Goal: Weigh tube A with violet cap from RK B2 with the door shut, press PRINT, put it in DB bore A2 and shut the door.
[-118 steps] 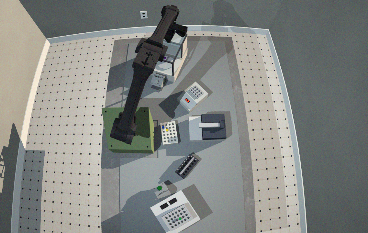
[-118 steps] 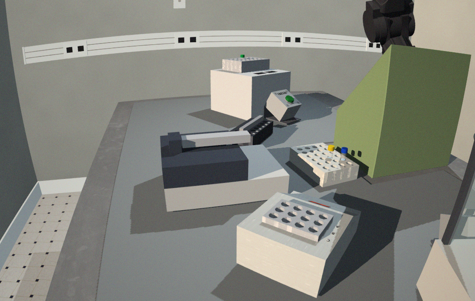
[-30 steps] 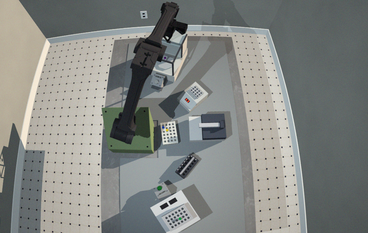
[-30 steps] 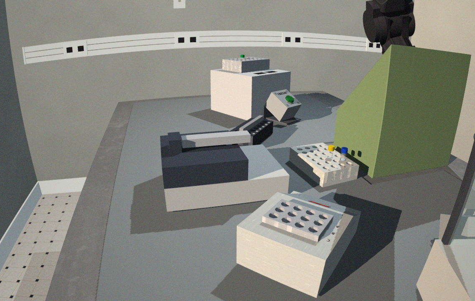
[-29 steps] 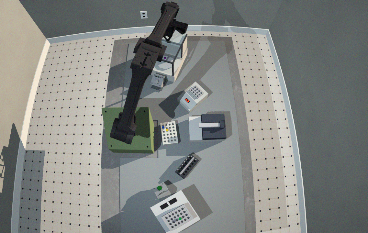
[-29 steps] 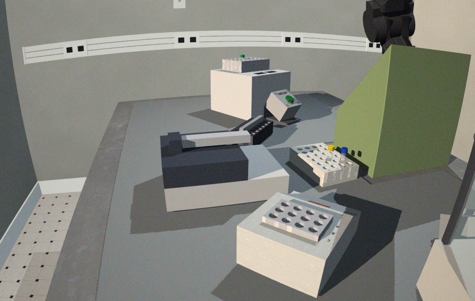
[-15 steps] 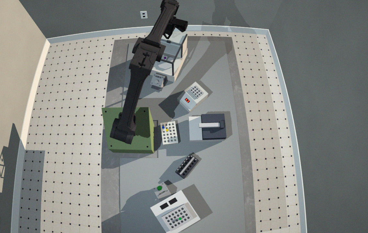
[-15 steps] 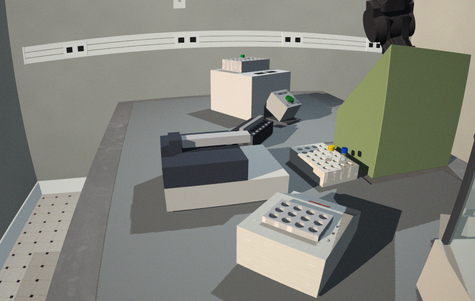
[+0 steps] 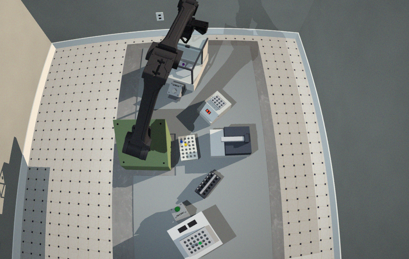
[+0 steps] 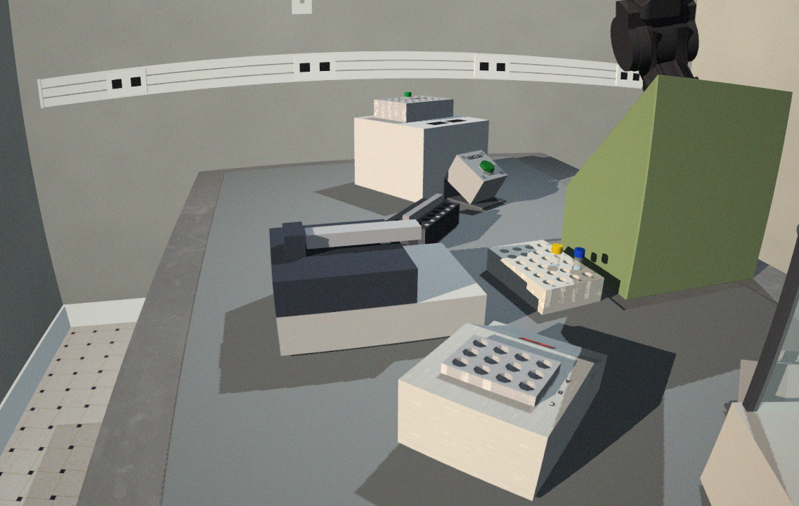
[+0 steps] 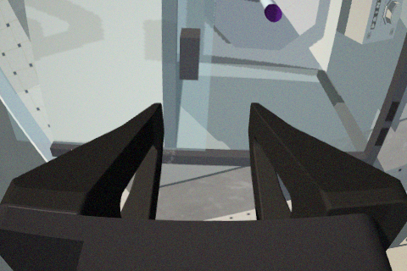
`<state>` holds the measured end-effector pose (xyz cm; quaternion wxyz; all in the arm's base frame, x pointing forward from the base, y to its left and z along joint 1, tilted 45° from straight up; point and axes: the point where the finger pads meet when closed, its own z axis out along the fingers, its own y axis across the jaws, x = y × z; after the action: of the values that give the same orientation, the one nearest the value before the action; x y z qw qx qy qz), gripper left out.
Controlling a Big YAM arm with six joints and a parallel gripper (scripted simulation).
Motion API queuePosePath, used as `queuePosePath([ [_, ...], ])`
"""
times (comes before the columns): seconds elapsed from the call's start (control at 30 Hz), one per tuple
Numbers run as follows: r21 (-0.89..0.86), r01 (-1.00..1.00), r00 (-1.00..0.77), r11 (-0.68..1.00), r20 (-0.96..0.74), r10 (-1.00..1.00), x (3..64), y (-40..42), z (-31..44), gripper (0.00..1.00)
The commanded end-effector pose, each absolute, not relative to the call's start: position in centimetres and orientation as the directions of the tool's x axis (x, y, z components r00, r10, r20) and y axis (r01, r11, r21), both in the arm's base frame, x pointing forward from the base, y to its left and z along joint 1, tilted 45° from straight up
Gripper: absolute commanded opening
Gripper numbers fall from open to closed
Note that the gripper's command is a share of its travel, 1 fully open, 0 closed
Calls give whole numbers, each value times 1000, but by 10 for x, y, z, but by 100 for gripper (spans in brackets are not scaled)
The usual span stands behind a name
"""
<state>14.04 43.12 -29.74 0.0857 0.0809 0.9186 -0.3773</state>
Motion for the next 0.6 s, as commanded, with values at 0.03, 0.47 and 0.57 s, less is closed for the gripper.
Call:
queuePosePath([
  [0.03,-665,49,-993,745,-116,-37,134,446,-280,36],
  [0.47,-655,-285,-952,700,110,-285,136,447,-275,36],
  [0.57,-650,-384,-917,656,183,-355,130,434,-271,36],
])
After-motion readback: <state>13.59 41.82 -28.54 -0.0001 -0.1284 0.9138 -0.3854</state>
